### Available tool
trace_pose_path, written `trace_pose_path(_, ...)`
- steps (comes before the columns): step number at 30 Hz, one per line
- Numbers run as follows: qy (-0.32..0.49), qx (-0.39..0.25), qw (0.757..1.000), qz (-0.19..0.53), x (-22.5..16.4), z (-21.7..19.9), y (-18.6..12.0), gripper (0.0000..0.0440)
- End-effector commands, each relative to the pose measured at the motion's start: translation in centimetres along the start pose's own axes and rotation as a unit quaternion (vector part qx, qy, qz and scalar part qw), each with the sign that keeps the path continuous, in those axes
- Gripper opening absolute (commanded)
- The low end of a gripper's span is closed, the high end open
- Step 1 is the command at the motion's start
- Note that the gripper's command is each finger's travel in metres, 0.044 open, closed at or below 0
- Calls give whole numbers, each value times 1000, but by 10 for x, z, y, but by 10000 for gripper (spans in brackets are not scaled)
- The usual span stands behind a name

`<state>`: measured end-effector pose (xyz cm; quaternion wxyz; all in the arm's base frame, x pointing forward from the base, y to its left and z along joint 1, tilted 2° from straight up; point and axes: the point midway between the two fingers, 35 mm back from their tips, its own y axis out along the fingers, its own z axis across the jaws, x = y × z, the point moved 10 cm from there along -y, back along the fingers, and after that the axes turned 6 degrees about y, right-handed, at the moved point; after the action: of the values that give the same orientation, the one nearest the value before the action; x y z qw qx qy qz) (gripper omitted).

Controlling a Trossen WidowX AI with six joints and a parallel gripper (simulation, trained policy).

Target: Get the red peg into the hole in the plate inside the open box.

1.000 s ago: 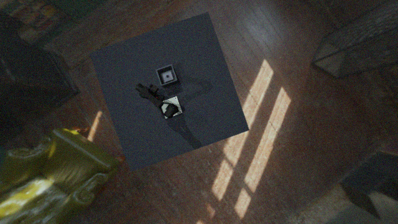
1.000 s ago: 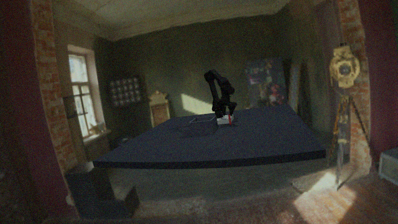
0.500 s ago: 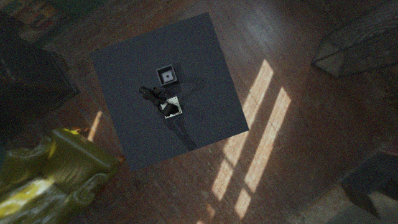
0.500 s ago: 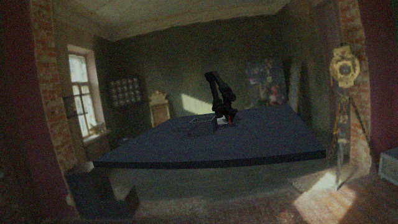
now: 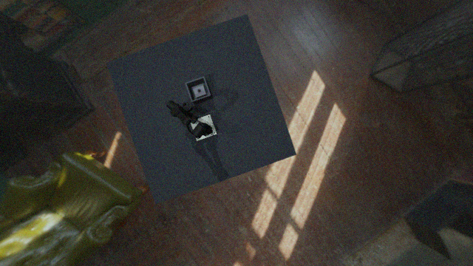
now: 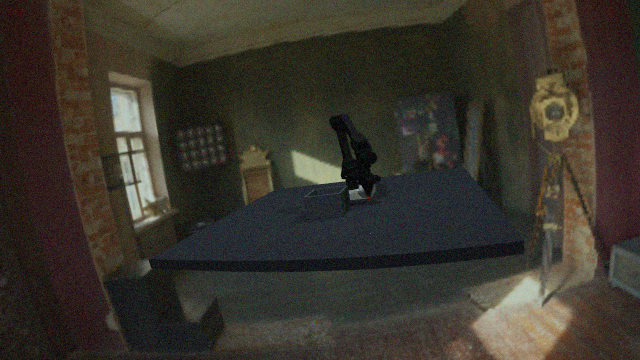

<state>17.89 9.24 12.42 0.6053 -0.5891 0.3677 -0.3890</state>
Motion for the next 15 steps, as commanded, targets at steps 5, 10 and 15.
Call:
trace_pose_path(5, -25, 29, 999, -35, 8, 2, -22, 0)
trace_pose_path(10, -43, 42, 996, -59, 15, 3, -36, 1)
trace_pose_path(15, -57, 55, 994, -81, 22, 5, -52, 0)
